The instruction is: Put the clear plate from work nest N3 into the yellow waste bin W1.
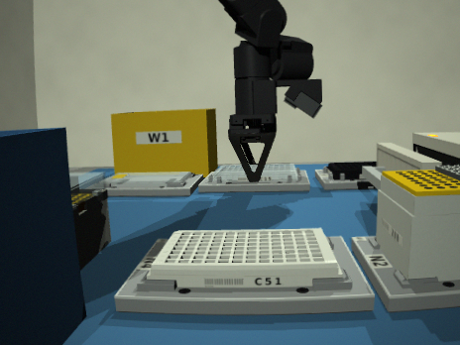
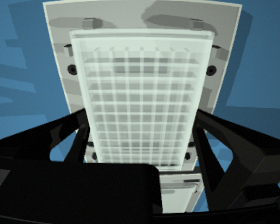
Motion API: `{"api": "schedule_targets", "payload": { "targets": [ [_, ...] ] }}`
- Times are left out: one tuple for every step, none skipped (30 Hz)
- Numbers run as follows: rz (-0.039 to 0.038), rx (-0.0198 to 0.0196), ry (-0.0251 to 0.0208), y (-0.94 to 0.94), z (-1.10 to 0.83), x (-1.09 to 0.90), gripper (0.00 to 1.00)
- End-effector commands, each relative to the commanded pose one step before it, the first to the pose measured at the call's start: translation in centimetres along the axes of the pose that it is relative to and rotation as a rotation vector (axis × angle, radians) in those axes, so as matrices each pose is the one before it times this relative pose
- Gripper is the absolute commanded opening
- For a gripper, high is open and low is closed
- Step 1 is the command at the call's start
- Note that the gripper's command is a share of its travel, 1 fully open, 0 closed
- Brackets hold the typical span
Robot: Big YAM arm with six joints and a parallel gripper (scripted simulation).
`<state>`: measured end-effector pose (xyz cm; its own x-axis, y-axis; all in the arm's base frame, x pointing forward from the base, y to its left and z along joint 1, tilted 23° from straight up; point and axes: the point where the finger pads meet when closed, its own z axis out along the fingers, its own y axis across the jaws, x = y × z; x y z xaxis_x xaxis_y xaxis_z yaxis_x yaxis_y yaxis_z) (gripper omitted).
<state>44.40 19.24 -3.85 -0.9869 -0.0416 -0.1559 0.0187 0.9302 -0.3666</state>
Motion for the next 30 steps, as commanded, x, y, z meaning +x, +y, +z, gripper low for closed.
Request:
{"api": "schedule_targets", "payload": {
  "targets": [
    [0.02261,-0.02419,-0.02866,-0.247,-1.497,-1.744,0.00],
    [0.00025,-0.00091,-0.00147,0.037,-0.195,-0.049,0.00],
    [0.00000,0.00000,0.00000,0.000,0.000,0.000,0.00],
    [0.00000,0.00000,0.00000,0.000,0.000,0.000,0.00],
    [0.00063,-0.00138,-0.00224,0.039,-0.217,-0.070,0.00],
    [-0.00056,0.00008,0.00016,0.055,-0.104,-0.004,0.00],
    [0.00008,-0.00059,-0.00120,0.073,-0.106,-0.038,0.00],
    [0.00032,-0.00068,-0.00182,0.077,-0.106,-0.053,0.00],
    [0.00042,-0.00078,-0.00201,0.080,-0.107,-0.057,0.00],
    [0.00042,-0.00110,-0.00183,0.085,-0.108,-0.055,0.00],
    [-0.00019,-0.00027,-0.00065,0.097,-0.039,-0.021,0.00],
    [-0.00065,0.00022,0.00034,0.110,0.014,0.006,0.00],
    [0.00008,-0.00062,-0.00119,0.093,-0.069,-0.037,0.00],
    [0.00075,-0.00155,-0.00248,0.080,-0.145,-0.073,0.00],
    [0.00110,-0.00217,-0.00377,0.064,-0.214,-0.108,0.00],
    [-0.00015,-0.00141,-0.00269,0.049,-0.169,-0.050,0.00],
    [-0.00182,-0.00003,-0.00067,0.056,-0.062,0.023,0.00],
    [-0.00086,0.00006,-0.00072,0.054,-0.062,0.021,0.00],
    [-0.00054,0.00009,-0.00073,0.053,-0.062,0.021,0.00],
    [0.00000,0.00000,0.00000,0.000,0.000,0.000,0.00],
    [0.00000,0.00000,0.00000,0.000,0.000,0.000,0.00],
    [-0.00412,0.00541,0.00578,0.113,0.337,0.212,0.00],
    [0.00081,-0.00166,-0.00265,0.035,-0.184,-0.036,0.00],
    [0.00038,-0.00196,-0.00304,0.025,-0.208,-0.051,0.00],
    [0.00039,-0.00166,-0.00256,0.012,-0.180,-0.049,0.00],
    [-0.00032,-0.00012,-0.00012,0.016,-0.041,0.006,0.00],
    [0.00002,-0.00001,0.00002,0.006,-0.042,-0.005,0.00],
    [0.00001,-0.00004,0.00000,0.001,-0.035,-0.001,0.00],
    [0.00006,-0.00003,0.00002,-0.002,-0.034,-0.002,0.00],
    [0.00076,0.00013,0.00027,-0.034,-0.019,-0.016,0.00]
  ]
}}
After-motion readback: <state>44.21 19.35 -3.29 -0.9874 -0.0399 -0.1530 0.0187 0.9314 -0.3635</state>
